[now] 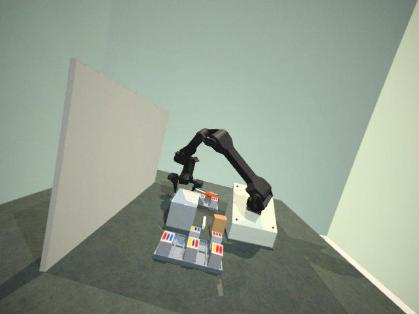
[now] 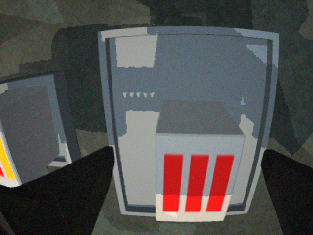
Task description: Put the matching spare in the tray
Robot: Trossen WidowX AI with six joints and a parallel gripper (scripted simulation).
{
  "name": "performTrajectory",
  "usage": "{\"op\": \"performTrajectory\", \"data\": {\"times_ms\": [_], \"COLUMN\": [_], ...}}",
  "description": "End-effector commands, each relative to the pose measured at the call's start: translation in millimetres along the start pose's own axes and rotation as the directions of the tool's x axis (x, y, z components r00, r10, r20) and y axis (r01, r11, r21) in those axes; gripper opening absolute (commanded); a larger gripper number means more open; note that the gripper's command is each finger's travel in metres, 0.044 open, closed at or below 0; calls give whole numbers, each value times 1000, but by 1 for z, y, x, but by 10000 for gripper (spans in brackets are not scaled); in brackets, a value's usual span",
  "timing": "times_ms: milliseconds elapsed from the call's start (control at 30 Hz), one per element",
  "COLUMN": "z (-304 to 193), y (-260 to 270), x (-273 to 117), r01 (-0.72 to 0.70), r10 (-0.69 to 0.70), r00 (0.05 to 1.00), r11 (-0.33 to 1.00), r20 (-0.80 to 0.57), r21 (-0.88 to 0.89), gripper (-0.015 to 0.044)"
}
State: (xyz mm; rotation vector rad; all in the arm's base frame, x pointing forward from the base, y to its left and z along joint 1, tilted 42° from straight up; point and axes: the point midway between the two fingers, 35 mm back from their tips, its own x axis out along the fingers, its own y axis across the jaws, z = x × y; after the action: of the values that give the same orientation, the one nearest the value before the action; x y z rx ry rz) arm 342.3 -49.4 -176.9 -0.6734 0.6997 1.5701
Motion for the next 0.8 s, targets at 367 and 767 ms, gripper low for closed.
{"op": "performTrajectory", "data": {"times_ms": [367, 767], "z": [-3, -3], "y": [-3, -3], "x": [-105, -105], "r01": [34, 34], "r10": [-34, -34], "r00": [999, 999], "r11": [999, 999], "r20": [-9, -9], "r21": [6, 6], "gripper": [440, 440]}}
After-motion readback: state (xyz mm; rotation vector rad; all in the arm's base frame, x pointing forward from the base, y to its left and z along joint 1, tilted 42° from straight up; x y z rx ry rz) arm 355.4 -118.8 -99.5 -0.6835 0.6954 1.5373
